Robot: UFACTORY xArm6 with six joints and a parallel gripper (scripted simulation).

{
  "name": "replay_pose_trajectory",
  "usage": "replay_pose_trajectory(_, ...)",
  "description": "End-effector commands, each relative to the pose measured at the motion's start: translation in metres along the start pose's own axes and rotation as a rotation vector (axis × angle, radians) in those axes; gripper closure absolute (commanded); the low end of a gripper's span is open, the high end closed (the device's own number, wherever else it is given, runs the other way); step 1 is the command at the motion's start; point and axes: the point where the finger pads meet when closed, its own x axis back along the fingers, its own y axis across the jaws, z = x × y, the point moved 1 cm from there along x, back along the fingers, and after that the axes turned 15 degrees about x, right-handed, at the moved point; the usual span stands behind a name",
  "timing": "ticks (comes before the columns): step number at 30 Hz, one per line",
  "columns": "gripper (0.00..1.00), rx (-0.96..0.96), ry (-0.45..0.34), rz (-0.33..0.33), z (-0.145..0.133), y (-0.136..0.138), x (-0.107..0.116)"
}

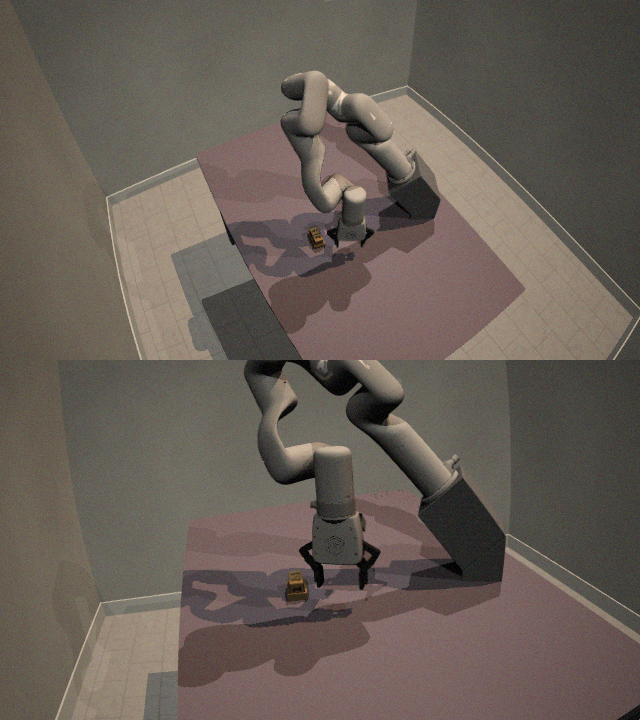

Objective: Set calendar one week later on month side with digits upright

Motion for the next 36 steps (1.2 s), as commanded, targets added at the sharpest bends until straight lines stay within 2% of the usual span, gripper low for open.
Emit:
replay_pose_trajectory(1,0.00,0.000,-0.001,0.001,0.000,0.000,-0.009)
replay_pose_trajectory(10,0.00,0.000,-0.002,0.001,-0.001,0.000,-0.030)
replay_pose_trajectory(36,0.00,0.000,-0.002,0.001,-0.001,0.000,-0.031)
